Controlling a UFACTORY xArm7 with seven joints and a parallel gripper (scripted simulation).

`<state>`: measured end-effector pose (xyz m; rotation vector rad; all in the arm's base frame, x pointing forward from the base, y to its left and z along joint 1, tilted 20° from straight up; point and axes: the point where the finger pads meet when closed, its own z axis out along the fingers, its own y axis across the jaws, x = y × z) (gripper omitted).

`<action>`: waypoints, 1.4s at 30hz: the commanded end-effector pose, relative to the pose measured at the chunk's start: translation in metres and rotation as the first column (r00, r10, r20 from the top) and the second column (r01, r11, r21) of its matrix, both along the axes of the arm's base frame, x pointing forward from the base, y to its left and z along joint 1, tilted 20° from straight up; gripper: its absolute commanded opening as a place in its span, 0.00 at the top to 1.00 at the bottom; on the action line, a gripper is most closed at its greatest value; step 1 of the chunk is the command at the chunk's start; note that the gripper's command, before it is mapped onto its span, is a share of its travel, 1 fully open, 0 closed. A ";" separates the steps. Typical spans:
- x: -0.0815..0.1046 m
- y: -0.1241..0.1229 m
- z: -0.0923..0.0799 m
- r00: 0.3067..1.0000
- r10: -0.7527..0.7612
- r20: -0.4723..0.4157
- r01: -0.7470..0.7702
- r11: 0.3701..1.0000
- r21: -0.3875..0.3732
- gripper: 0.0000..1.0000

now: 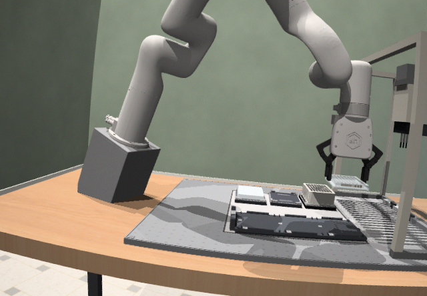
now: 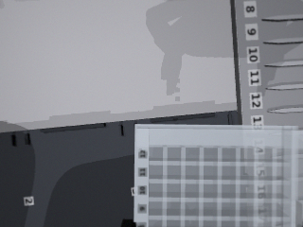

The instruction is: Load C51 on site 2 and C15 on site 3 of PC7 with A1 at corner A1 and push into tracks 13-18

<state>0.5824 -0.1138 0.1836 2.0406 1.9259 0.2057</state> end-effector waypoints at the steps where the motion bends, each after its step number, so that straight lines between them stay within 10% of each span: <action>1: 0.001 0.000 0.002 0.995 0.103 -0.012 -0.104 0.994 -0.020 1.00; 42: 0.012 -0.004 -0.029 0.995 0.103 -0.012 -0.104 0.994 -0.020 1.00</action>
